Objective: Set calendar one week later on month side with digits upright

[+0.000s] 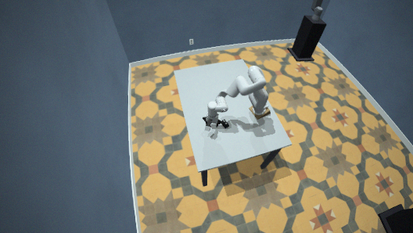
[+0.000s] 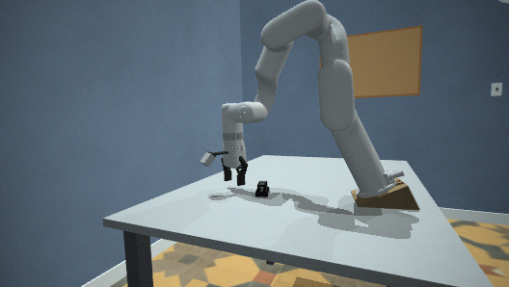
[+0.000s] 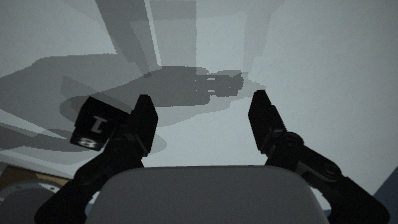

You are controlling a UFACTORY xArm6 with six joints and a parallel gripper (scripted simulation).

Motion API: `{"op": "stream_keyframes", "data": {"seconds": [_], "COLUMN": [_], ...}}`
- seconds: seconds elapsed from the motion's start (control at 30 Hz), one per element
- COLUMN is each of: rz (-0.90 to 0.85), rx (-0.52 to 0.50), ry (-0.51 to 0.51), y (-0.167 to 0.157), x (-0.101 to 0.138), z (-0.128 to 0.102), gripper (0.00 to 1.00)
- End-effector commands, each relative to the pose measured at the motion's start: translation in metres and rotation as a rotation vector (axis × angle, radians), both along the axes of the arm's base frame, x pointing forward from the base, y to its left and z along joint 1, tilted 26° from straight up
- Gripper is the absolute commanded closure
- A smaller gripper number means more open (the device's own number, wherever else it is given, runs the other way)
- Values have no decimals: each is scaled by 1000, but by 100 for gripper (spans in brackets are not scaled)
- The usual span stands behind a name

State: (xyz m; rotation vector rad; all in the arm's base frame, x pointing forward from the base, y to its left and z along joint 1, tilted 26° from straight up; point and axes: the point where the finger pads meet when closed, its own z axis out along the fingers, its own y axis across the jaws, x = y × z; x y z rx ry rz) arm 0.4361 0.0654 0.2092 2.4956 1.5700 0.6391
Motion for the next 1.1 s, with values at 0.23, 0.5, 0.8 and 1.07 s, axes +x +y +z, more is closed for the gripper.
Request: {"op": "stream_keyframes", "data": {"seconds": [0.23,0.5,0.8,1.07], "rz": [0,0,0,0], "rx": [0,0,0,0], "ry": [-4,-4,-4,-4], "y": [-1,-3,-12,-25], "x": [-2,-11,-15,-20], "z": [7,27,25,20], "gripper": [0,0,0,0]}}
